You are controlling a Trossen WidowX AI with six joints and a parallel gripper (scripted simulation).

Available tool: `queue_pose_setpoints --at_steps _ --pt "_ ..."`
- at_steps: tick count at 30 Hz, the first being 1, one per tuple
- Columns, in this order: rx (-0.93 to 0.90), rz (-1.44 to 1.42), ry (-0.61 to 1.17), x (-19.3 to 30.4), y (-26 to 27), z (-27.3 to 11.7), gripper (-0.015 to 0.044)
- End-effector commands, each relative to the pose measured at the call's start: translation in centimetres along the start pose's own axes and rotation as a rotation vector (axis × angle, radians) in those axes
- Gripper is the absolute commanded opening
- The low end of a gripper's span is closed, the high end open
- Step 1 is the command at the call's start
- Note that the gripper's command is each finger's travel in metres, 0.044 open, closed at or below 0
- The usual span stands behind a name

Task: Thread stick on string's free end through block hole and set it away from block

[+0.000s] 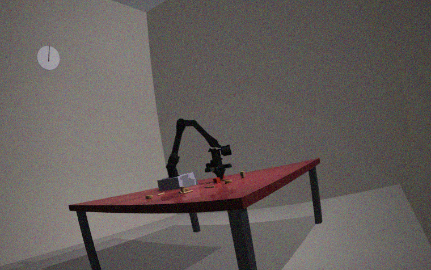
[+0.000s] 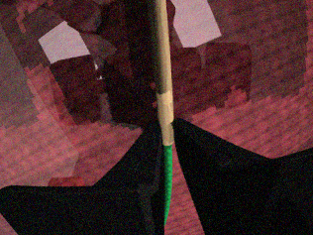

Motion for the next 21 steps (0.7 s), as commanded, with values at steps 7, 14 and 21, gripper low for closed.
queue_pose_setpoints --at_steps 7,14,21 --pt "0.004 0.000 0.002 0.1 -0.2 -1.3 0.0000" --pt "0.004 0.000 0.002 0.1 -0.2 -2.2 0.0000" --pt "0.004 0.000 0.002 0.1 -0.2 -3.1 0.0000"
Point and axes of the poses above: the point midway between the two fingers, 35 mm back from their tips, its own z axis out along the fingers, its own y axis across the jaws, x = y × z, the point moved 2 cm from there along -z, back along the fingers, and after that the axes turned 11 degrees about z, right-handed, at the moved point
